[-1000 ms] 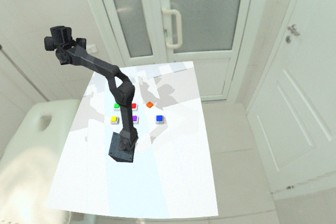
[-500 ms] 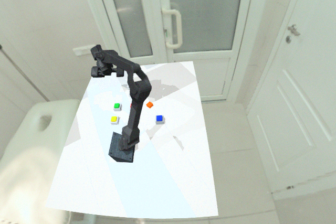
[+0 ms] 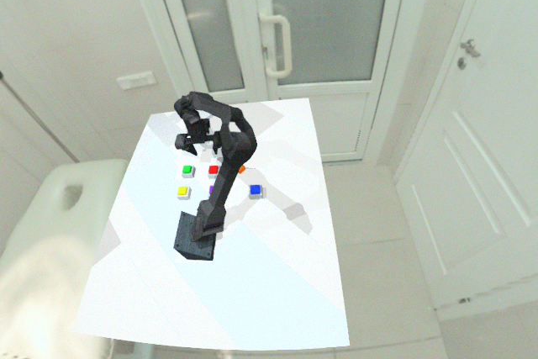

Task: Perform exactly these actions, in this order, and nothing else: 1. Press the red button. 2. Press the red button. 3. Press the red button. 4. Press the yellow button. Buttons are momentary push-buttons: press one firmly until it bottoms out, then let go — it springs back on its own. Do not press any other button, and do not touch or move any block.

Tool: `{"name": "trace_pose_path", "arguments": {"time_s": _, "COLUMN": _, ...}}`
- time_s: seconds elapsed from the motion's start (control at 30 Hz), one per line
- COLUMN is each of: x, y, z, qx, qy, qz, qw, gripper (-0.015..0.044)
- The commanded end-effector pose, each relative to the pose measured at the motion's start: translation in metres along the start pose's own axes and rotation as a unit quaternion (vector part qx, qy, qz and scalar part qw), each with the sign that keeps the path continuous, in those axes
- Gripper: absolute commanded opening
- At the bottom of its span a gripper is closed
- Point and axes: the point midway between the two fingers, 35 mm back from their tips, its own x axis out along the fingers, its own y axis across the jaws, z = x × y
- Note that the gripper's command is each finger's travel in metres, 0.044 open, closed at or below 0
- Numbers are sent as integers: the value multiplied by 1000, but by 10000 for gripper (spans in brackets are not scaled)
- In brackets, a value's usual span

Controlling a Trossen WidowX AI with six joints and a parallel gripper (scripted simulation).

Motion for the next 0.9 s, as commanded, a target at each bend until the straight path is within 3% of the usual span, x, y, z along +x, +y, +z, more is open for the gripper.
{"name": "trace_pose_path", "arguments": {"time_s": 0.0, "x": 44, "y": -4, "z": -6, "qx": -3, "qy": 14, "qz": -9, "qw": 1000, "gripper": 269}}
{"name": "trace_pose_path", "arguments": {"time_s": 0.33, "x": 54, "y": -5, "z": -7, "qx": -3, "qy": 14, "qz": -9, "qw": 1000, "gripper": 20}}
{"name": "trace_pose_path", "arguments": {"time_s": 0.87, "x": 66, "y": -5, "z": -7, "qx": -3, "qy": 14, "qz": -9, "qw": 1000, "gripper": 20}}
